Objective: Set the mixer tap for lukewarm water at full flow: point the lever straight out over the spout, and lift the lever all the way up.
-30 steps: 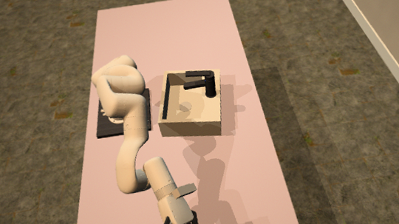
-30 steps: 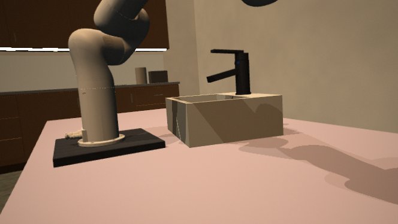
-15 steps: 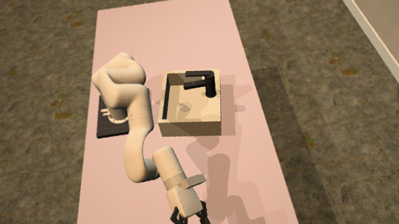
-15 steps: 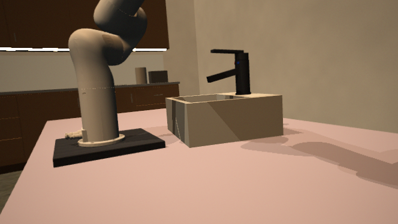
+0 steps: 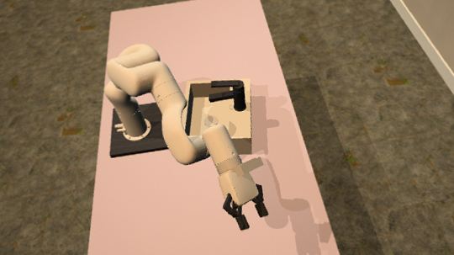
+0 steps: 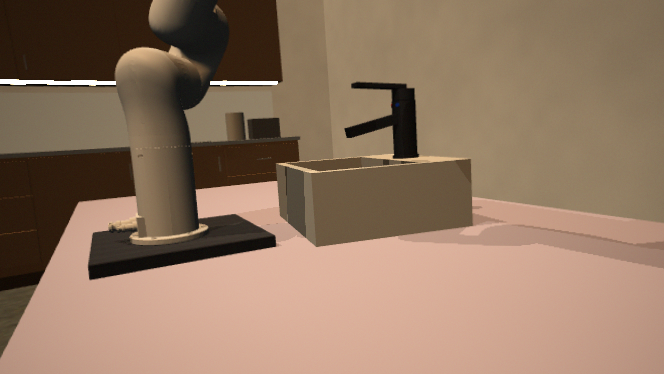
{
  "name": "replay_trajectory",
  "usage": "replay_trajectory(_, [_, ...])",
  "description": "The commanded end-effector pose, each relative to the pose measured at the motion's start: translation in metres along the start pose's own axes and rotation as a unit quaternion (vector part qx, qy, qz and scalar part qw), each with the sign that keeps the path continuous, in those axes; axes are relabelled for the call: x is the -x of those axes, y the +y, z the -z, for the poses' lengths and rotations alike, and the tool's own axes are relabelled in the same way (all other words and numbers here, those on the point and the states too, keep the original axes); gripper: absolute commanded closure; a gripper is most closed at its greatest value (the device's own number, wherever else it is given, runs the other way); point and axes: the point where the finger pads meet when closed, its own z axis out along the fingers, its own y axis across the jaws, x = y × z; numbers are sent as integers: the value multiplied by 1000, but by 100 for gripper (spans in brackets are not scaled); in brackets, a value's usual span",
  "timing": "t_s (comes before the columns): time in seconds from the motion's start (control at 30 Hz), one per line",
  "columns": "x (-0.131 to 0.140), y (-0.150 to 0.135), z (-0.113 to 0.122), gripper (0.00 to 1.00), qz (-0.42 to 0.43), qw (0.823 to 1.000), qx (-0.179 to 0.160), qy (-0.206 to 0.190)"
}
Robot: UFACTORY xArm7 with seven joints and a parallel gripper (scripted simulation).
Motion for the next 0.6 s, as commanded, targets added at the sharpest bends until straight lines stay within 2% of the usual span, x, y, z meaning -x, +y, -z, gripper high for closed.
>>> replay_trajectory(0.0, [-11, -36, 41, 0, -19, 998, -40, -41])
replay_trajectory(0.03, [-11, -36, 41, 0, -19, 998, -40, -41])
replay_trajectory(0.07, [-15, -62, 63, 0, -24, 996, -64, -60])
replay_trajectory(0.17, [-15, -62, 64, 0, -24, 996, -64, -60])
replay_trajectory(0.2, [-17, -89, 89, 0, -26, 992, -90, -80])
replay_trajectory(0.23, [-15, -102, 100, 0, -24, 988, -117, -101])
replay_trajectory(0.33, [-17, -116, 117, 0, -24, 988, -117, -101])
replay_trajectory(0.37, [-14, -134, 134, 0, -19, 982, -145, -122])
replay_trajectory(0.4, [-14, -141, 144, 0, -19, 982, -145, -122])
replay_trajectory(0.47, [-14, -143, 147, 0, -19, 982, -145, -122])
replay_trajectory(0.5, [-10, -166, 174, 0, -11, 974, -174, -143])
replay_trajectory(0.57, [-10, -169, 179, 0, -11, 974, -174, -143])
